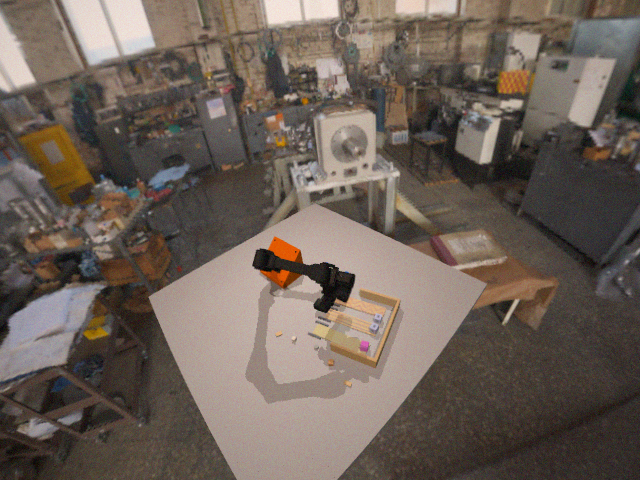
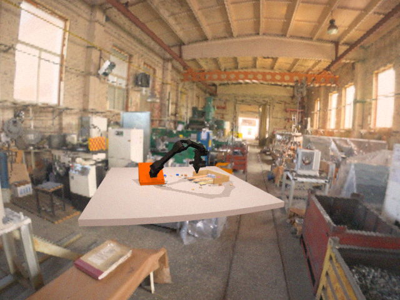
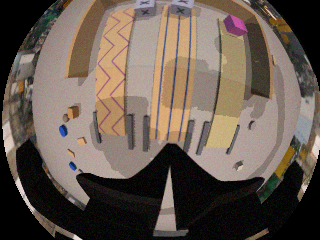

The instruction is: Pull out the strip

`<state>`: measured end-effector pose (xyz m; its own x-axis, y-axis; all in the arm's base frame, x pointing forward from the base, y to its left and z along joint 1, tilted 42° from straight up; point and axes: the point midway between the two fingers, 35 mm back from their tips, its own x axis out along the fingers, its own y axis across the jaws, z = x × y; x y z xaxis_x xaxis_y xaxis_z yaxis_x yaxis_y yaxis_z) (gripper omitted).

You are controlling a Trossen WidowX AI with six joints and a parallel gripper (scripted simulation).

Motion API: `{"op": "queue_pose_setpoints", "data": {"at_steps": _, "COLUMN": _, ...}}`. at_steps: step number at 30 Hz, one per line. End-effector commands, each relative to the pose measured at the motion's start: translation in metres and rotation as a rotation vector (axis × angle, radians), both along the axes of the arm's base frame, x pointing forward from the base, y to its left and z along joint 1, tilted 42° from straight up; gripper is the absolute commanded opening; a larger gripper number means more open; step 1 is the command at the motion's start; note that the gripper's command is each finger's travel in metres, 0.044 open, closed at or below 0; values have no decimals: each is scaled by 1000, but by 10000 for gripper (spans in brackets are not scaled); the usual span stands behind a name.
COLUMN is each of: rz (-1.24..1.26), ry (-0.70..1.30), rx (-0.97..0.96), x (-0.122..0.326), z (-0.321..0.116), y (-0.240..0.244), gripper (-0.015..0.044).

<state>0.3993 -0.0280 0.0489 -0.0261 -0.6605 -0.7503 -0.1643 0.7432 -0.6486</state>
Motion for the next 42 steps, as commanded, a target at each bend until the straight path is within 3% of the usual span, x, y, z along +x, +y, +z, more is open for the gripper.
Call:
{"op": "queue_pose_setpoints", "data": {"at_steps": 1, "rz": -6, "ry": 4, "rx": 5, "x": 0, "z": -1, "y": 0, "gripper": 0}}
{"op": "queue_pose_setpoints", "data": {"at_steps": 42, "rz": -6, "ry": 4, "rx": 1, "x": -5, "z": -50, "y": -45, "gripper": 0}}
